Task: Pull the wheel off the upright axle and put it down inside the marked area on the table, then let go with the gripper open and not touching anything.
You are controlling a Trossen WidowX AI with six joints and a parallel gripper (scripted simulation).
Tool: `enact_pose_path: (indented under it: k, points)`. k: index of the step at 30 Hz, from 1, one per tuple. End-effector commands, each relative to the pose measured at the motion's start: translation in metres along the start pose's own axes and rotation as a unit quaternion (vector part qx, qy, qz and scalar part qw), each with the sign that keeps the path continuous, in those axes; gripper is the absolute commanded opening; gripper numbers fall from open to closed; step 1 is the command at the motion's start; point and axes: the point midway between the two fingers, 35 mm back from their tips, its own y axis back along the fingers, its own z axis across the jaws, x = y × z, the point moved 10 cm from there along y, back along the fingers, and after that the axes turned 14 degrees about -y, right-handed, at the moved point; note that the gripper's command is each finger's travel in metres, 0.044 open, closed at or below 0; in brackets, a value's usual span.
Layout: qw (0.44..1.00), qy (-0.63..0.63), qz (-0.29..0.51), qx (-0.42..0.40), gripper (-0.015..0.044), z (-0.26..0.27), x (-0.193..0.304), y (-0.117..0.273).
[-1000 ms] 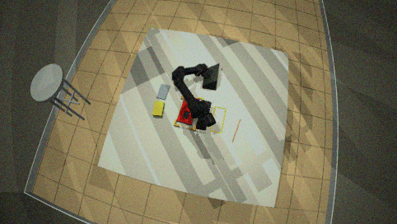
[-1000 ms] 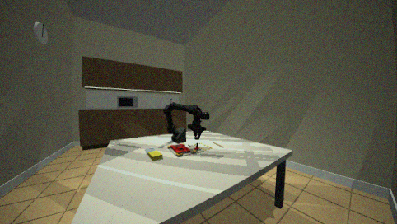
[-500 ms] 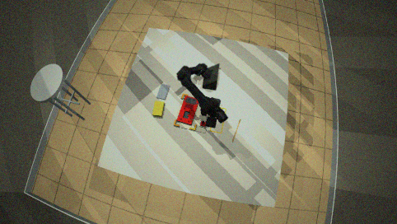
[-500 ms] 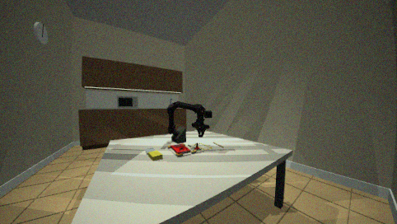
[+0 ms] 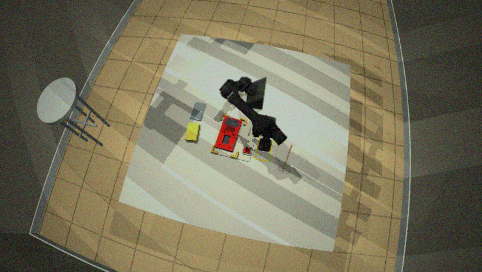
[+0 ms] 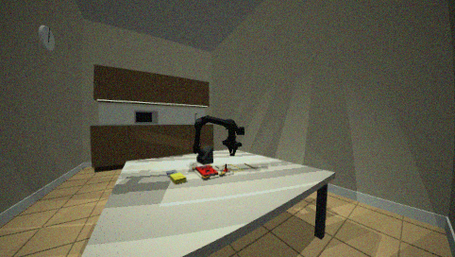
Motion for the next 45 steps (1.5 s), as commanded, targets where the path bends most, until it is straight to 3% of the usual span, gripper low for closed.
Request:
enact_pose_path:
  k: [1,11,23,33,45]
  points:
    - [1.0,0.001,-0.004,0.005,0.0,-0.003,0.002,-0.009]
    - [1.0,0.001,-0.004,0.004,0.0,-0.002,0.002,-0.032]
    - [1.0,0.0,-0.005,0.003,0.0,-0.003,0.0,-0.103]
    - [1.0,0.0,-0.006,0.003,0.0,-0.004,0.0,-0.107]
    - [1.0,-0.004,-0.001,0.003,0.03,-0.001,0.001,-0.099]
